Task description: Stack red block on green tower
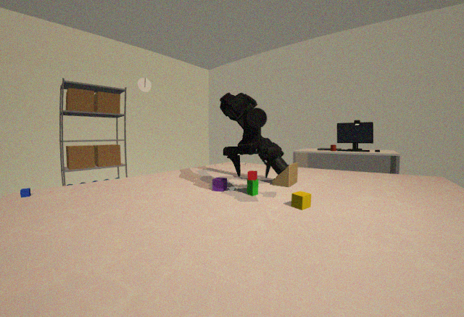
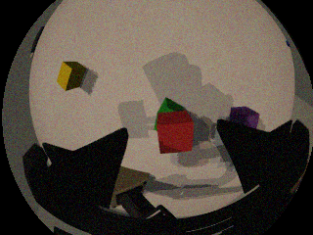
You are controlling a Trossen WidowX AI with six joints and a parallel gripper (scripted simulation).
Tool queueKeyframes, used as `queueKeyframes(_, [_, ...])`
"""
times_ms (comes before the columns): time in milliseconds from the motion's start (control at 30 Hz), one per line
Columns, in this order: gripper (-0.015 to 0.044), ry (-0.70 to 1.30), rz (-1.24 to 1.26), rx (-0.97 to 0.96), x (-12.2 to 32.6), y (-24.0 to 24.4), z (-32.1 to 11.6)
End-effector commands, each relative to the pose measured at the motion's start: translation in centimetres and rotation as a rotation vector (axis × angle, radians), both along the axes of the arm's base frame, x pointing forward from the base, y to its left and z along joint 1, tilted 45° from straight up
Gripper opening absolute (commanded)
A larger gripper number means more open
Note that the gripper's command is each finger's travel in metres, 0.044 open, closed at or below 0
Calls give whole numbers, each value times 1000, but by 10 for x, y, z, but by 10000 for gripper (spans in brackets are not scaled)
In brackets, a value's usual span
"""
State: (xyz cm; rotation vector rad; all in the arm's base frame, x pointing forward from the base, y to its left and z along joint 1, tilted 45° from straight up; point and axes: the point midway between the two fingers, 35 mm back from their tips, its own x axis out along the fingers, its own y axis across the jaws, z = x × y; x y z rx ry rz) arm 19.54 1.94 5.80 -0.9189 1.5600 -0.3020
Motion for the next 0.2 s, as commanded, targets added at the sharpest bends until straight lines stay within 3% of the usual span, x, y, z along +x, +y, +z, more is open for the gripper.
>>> queueKeyframes(0, [440, -1, 0, 1, 0, 0, 0])
queueKeyframes(167, [440, -1, 0, 1, 0, 0, 0])
